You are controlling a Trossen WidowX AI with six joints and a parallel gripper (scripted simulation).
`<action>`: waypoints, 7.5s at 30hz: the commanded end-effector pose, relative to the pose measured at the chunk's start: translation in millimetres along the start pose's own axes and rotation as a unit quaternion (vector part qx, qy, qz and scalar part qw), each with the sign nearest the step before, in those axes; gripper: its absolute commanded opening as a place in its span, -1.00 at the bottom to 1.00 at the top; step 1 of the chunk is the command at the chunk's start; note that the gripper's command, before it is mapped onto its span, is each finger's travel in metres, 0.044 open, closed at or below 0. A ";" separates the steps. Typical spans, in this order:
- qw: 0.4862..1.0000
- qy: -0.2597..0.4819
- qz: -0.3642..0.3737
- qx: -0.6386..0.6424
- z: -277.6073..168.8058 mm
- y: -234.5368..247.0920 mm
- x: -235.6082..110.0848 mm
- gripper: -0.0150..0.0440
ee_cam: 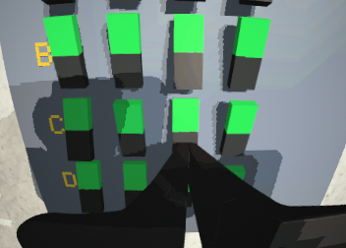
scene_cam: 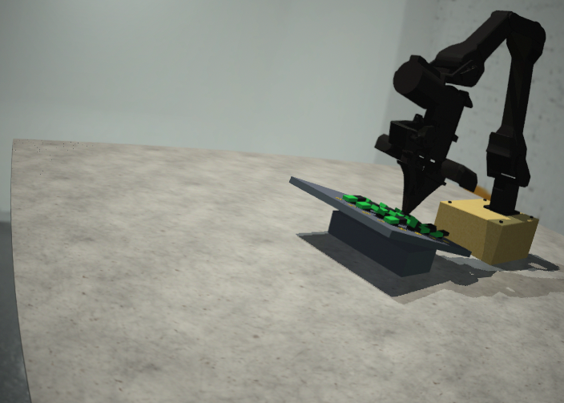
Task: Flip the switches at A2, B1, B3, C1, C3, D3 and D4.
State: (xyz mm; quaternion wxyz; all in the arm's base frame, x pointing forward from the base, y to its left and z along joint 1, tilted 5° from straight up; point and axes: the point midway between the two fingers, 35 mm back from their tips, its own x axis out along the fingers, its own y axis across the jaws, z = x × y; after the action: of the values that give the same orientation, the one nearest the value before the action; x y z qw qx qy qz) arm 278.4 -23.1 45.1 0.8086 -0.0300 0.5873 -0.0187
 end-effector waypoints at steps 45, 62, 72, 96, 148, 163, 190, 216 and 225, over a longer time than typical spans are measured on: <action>1.000 0.014 0.002 -0.002 -4.3 0.3 -60.7 -0.49; 1.000 0.027 0.002 -0.002 -19.6 0.5 -17.0 -0.49; 1.000 0.027 0.002 -0.002 -19.7 0.5 -7.4 -0.49; 1.000 0.027 0.002 -0.002 -20.0 0.5 -1.4 -0.49; 1.000 0.014 0.002 -0.002 -19.0 0.3 -60.8 -0.49; 1.000 0.024 0.001 -0.003 -18.5 -29.1 -33.4 -0.49; 1.000 0.027 0.000 -0.003 -19.8 -28.9 -1.6 -0.49; 1.000 0.027 0.000 -0.003 -19.9 -28.9 -0.1 -0.49; 1.000 0.027 0.000 -0.003 -19.9 -28.9 1.1 -0.49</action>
State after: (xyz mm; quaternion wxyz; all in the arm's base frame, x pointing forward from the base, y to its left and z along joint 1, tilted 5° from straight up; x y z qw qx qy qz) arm 259.8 -52.9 40.8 0.7924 -0.0305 0.6089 -0.0199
